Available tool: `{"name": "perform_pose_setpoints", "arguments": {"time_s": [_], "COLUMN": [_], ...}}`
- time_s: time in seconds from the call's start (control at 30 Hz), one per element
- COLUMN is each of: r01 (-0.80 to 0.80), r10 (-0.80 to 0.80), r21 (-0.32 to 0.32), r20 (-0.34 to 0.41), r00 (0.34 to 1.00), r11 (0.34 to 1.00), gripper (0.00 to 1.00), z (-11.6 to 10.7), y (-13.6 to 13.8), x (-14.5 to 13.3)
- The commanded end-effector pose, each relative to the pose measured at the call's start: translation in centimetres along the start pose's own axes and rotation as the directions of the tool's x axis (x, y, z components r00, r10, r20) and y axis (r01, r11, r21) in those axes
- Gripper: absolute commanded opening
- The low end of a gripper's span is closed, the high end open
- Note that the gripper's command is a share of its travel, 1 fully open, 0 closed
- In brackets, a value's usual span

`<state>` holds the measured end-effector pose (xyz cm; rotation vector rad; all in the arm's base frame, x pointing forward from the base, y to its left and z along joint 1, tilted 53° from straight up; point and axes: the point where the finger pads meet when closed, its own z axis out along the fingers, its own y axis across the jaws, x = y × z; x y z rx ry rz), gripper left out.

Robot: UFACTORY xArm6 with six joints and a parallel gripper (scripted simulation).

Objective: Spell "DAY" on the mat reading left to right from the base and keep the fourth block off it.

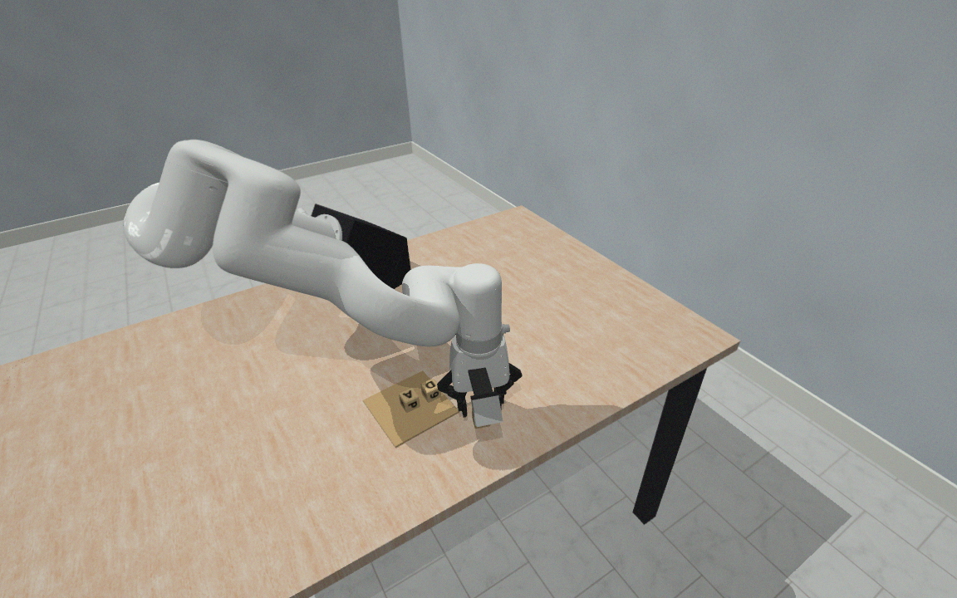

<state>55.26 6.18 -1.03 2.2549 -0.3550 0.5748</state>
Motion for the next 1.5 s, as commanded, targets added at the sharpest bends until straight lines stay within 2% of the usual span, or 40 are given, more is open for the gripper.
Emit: {"name": "perform_pose_setpoints", "arguments": {"time_s": [0.0,0.63,1.13,1.47], "r01": [-0.001,-0.001,-0.001,-0.001], "r10": [0.001,0.001,0.001,0.001], "r21": [0.003,0.003,0.003,0.003], "r20": [-0.002,-0.002,-0.002,-0.002], "r00": [1.0,1.0,1.0,1.0], "r11": [1.0,1.0,1.0,1.0], "gripper": [0.65,0.65,0.65,0.65], "z": [-0.2,0.0,2.7,3.3], "y": [-0.1,-0.1,-0.1,-0.1], "x": [0.1,0.1,0.1,0.1]}}
